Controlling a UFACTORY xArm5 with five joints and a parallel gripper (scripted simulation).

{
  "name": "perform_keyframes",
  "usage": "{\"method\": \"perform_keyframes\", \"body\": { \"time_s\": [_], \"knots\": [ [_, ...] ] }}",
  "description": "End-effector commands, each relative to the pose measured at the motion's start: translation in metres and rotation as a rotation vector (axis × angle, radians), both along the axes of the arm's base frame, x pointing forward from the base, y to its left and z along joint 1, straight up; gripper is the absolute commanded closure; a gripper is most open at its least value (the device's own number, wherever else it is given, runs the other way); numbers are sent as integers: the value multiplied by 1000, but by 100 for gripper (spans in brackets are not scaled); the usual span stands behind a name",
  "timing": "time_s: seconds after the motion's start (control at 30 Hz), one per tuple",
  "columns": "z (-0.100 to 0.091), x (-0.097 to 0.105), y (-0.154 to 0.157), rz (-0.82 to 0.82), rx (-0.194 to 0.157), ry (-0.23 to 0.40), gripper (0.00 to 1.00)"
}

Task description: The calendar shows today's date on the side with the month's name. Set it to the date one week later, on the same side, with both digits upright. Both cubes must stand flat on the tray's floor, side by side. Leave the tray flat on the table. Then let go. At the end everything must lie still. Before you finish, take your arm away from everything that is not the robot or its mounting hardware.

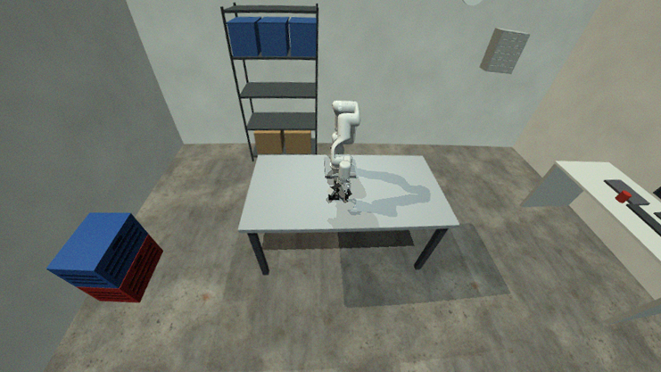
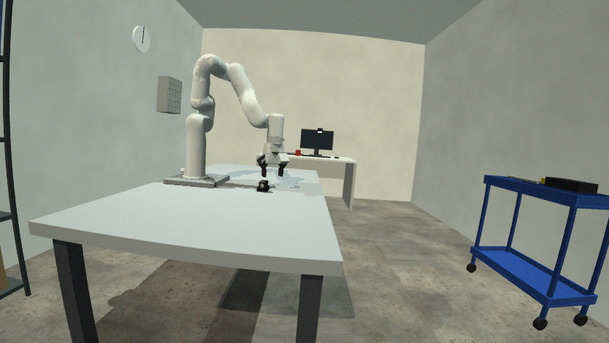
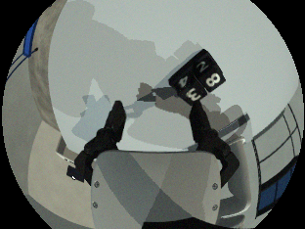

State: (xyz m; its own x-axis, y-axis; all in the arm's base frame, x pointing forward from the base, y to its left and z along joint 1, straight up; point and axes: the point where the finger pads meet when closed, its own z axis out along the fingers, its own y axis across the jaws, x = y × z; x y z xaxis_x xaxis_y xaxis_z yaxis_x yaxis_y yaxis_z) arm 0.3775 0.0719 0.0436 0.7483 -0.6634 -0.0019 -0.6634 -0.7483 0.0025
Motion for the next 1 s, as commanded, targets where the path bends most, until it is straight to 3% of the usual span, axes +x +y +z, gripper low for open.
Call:
{"method": "perform_keyframes", "body": {
  "time_s": [0.0,0.97],
  "knots": [
    [1,-3,-5,48,1,-3,0],
    [1,-43,-63,184,1,-4,0]
  ]
}}
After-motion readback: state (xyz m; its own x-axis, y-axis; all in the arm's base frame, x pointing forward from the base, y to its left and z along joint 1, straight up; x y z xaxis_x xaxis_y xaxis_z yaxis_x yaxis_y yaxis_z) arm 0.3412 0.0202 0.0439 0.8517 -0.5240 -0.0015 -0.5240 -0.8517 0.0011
